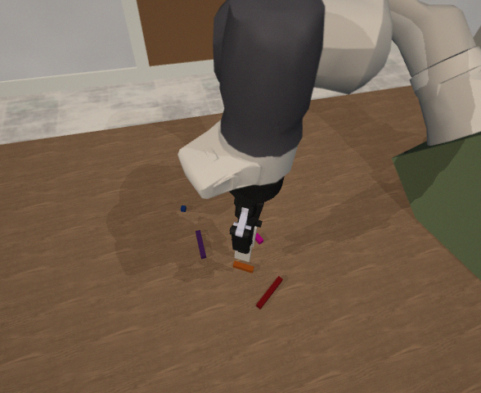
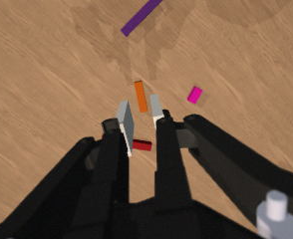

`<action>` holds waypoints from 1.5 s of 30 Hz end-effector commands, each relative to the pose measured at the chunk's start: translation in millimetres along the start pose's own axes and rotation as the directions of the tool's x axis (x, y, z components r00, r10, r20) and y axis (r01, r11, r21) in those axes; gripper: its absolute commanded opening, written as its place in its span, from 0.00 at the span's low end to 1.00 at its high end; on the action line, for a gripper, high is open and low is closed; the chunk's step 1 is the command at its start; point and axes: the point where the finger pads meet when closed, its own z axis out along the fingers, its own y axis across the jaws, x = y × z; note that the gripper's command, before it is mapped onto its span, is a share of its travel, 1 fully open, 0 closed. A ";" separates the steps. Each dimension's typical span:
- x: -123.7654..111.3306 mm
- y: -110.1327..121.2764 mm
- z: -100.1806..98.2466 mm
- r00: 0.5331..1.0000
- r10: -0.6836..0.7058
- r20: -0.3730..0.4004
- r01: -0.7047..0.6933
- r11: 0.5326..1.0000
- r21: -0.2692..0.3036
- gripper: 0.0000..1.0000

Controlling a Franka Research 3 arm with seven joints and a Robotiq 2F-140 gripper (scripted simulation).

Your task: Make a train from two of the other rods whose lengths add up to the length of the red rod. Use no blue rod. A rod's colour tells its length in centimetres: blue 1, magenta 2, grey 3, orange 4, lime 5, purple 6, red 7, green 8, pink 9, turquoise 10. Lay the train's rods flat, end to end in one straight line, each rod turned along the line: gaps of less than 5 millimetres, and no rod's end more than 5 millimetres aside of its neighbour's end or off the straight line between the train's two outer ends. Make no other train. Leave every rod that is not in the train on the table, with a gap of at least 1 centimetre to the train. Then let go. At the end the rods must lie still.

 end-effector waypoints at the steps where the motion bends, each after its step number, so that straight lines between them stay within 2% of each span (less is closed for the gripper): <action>1: -1.5 -0.4 0.2 1.000 0.021 0.001 -0.021 1.000 0.001 0.15; 27: -1.5 -0.4 1.6 1.000 0.021 0.001 -0.021 1.000 0.002 0.15; 45: -1.6 -0.7 18.5 1.000 0.022 0.001 -0.022 1.000 0.002 0.15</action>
